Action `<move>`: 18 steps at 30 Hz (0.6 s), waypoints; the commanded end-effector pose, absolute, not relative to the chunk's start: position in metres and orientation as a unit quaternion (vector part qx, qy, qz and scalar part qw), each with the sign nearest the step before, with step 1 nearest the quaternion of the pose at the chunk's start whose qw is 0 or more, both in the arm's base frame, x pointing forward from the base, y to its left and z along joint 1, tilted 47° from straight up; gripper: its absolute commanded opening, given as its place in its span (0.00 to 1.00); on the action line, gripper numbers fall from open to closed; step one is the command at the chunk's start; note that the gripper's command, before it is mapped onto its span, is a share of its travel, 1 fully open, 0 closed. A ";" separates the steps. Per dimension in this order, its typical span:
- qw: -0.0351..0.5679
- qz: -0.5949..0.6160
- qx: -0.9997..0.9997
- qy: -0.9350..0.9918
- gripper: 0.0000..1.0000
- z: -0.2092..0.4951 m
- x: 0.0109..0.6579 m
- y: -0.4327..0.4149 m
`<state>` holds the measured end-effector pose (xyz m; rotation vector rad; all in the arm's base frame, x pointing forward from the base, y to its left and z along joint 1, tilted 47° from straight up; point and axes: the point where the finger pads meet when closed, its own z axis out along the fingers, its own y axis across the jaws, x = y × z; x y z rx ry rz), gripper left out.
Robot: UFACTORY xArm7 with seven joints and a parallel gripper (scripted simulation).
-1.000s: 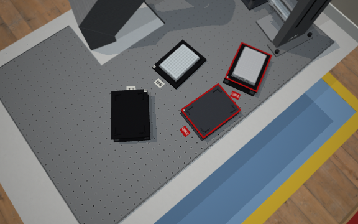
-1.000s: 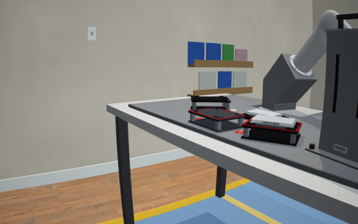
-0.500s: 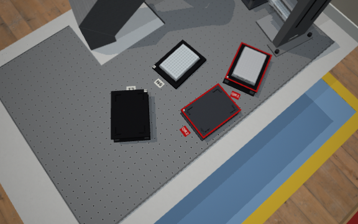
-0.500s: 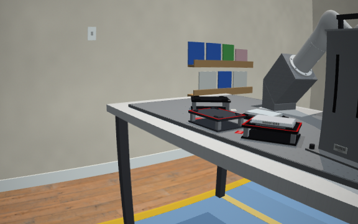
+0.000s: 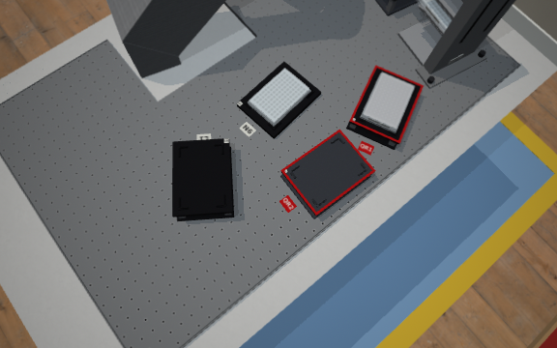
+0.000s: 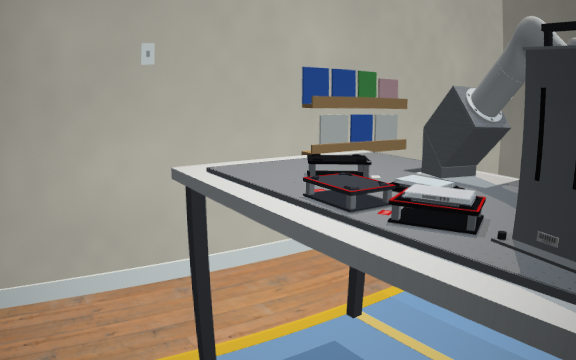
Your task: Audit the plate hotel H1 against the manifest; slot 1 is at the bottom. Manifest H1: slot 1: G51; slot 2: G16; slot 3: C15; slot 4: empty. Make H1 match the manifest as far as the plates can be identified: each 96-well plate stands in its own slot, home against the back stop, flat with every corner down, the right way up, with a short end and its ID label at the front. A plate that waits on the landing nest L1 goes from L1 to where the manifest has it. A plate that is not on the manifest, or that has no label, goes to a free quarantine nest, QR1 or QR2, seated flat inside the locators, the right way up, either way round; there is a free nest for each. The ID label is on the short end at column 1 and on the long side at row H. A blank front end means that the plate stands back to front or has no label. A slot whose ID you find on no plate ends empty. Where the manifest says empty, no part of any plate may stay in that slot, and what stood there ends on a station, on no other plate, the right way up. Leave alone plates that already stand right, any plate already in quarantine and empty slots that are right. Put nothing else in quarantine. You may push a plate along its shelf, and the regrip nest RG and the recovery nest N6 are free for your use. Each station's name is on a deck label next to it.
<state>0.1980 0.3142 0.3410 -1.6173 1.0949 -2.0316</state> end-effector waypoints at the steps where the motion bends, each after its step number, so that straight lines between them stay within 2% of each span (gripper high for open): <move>1: 0.162 -0.711 -0.566 0.385 0.00 0.341 0.192 0.316; 18: 0.162 -0.711 -0.566 0.385 0.00 0.340 0.168 0.325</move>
